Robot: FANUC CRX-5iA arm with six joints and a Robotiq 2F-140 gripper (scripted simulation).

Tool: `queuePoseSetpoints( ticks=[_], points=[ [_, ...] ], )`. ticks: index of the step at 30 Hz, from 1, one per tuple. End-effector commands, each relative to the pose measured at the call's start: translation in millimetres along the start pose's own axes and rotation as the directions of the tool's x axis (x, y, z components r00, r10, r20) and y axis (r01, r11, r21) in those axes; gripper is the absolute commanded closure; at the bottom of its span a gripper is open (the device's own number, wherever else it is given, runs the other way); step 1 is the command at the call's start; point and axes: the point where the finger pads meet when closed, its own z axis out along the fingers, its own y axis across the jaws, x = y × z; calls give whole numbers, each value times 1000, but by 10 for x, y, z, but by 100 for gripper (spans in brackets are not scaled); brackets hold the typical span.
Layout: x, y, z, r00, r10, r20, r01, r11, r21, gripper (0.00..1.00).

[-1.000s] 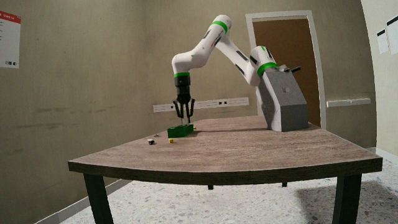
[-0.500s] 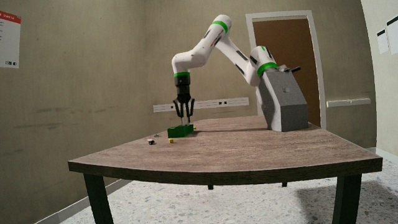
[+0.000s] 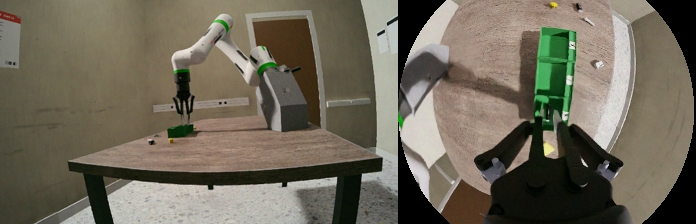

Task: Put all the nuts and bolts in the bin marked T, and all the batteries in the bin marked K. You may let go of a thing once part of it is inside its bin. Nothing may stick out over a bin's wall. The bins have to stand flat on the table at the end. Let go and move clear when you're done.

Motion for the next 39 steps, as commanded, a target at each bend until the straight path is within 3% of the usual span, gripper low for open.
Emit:
queuePoseSetpoints(
  ticks=[1, 9, 16, 19, 39],
  points=[
    [1, 2, -42, 1000, 0, 0, 0, 1000, 0, 77],
    [1, 2, -316, 1000, 0, 0, 0, 1000, 0, 77],
    [2, 1, -316, 1000, 0, 0, 0, 1000, 0, 77],
    [247, 53, -321, 994, -108, 0, 108, 994, 0, 74],
    [1714, 361, -352, 994, -108, 0, 108, 994, 0, 74]
  ],
)
